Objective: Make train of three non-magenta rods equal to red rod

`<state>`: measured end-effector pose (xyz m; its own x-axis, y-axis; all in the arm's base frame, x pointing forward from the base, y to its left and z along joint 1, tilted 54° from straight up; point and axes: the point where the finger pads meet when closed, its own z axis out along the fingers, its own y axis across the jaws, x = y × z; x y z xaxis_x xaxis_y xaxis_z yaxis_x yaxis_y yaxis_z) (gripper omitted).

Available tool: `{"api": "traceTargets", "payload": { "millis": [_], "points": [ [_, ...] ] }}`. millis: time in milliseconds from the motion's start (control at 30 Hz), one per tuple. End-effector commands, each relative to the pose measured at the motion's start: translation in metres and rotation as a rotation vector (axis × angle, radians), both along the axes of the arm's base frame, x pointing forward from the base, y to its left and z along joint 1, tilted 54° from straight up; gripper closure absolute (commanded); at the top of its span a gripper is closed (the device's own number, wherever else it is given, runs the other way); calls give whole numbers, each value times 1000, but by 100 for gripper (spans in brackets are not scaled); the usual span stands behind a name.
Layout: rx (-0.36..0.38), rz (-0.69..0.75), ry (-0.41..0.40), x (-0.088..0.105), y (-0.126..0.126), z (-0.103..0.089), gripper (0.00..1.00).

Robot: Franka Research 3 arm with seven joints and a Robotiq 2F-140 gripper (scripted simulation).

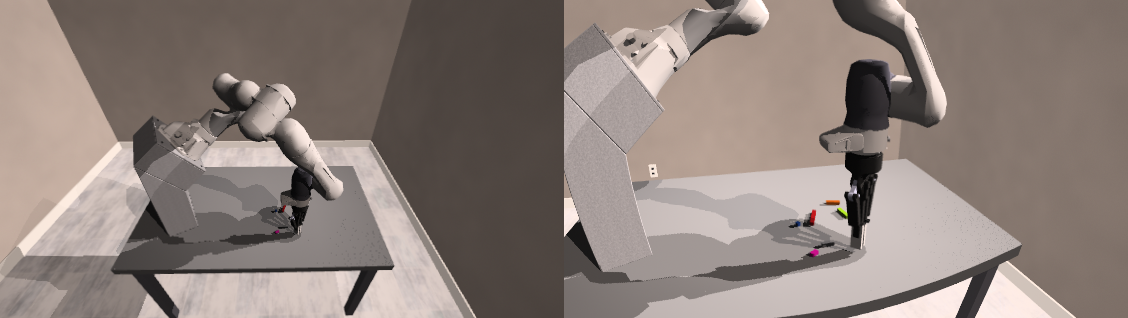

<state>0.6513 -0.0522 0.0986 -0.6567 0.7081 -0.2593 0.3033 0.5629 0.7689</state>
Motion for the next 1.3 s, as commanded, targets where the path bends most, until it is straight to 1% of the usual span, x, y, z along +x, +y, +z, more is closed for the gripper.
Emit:
{"api": "traceTargets", "payload": {
  "millis": [0,933,1267],
  "points": [
    [2,-2,0,0,0,-1,97],
    [2,-2,1,0,0,-1,97],
    [2,-2,1,3,2,-4,97]
  ]
}}
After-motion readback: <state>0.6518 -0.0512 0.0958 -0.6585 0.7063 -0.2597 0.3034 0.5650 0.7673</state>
